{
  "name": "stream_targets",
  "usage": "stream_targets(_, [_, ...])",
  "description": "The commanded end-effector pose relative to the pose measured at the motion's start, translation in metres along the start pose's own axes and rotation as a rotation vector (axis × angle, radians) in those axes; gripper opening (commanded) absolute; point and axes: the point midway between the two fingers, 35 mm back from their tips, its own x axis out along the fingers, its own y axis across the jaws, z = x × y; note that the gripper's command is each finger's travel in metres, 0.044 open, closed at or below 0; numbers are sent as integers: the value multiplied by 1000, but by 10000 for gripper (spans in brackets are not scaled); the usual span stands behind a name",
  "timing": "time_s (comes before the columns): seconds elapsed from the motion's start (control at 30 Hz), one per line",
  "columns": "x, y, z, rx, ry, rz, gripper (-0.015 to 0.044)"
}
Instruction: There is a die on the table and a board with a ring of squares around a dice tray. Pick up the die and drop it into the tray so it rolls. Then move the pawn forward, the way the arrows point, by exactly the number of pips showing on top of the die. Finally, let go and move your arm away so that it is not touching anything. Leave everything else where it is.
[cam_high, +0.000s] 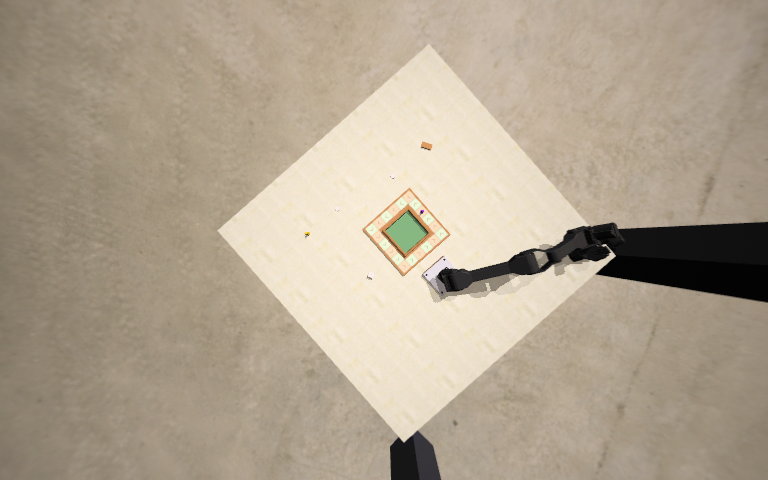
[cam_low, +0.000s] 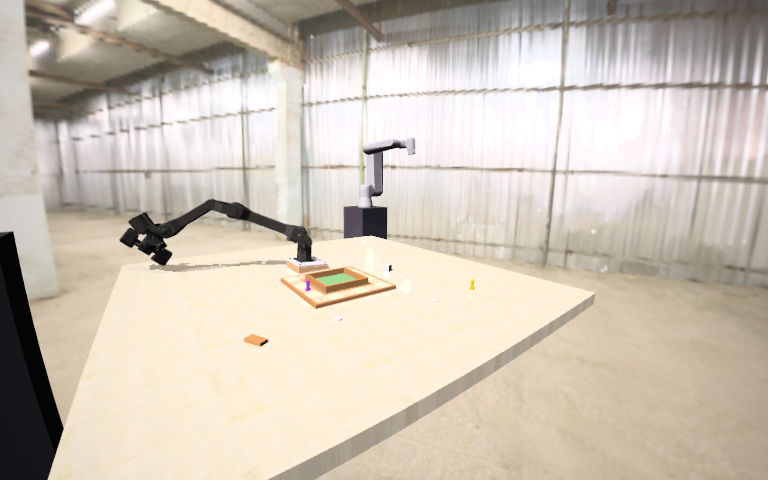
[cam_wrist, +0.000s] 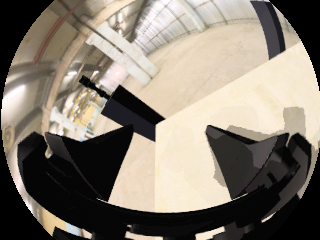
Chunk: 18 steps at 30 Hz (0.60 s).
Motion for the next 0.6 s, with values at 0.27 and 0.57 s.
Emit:
stream_targets(0.27, [-77, 32, -64, -147, 149, 94, 275])
stream_targets(0.57, [-209, 50, -152, -368, 381, 245, 275])
